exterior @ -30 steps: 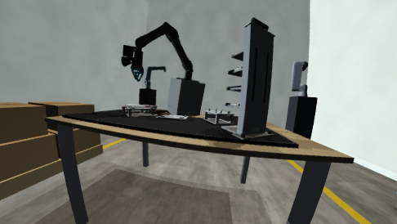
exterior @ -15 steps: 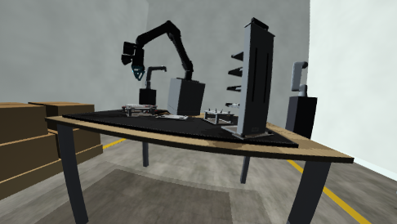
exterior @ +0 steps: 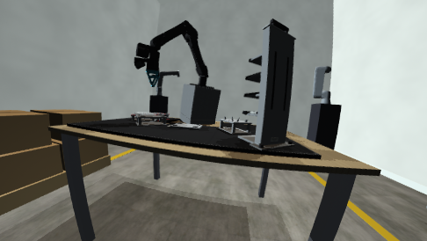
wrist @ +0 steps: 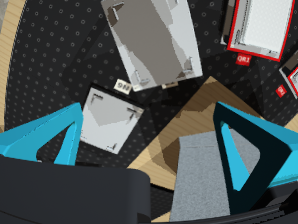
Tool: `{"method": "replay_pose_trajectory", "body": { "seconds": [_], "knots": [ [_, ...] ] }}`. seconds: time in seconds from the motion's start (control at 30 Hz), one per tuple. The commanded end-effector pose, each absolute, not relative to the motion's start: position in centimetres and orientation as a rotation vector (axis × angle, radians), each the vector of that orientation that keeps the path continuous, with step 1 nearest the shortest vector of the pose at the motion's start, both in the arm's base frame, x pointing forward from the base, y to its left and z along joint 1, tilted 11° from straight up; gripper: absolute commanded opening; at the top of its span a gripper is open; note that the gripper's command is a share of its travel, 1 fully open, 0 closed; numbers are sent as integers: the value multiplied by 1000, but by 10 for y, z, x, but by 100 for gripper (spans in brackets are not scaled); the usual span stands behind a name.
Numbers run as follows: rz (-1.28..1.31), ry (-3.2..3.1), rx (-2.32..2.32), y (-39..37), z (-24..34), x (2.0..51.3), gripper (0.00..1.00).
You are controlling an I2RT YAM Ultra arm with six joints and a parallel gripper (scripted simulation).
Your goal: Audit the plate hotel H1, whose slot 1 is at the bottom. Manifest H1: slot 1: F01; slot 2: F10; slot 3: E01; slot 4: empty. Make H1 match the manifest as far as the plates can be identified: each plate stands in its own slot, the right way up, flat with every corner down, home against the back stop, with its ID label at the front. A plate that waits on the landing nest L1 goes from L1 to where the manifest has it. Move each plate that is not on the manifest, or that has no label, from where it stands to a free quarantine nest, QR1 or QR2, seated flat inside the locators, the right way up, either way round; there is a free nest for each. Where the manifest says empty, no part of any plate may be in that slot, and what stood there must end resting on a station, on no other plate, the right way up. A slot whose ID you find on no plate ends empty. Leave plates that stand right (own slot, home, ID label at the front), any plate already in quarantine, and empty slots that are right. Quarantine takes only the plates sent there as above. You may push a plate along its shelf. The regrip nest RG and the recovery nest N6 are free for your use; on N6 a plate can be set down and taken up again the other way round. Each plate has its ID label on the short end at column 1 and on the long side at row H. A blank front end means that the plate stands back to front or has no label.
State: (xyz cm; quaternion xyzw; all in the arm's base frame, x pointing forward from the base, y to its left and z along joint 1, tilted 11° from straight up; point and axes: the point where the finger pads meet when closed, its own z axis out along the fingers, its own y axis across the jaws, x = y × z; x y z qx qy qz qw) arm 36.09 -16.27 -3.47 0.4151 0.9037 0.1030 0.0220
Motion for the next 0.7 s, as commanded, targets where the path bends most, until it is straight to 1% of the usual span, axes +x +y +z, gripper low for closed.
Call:
{"method": "replay_pose_trajectory", "body": {
  "seconds": [0.0, 0.67],
  "knots": [
    [316, 2751, 1191, -163, -22, 374, 100],
    [356, 2725, 832, -111, -13, 384, 100]
  ]
}}
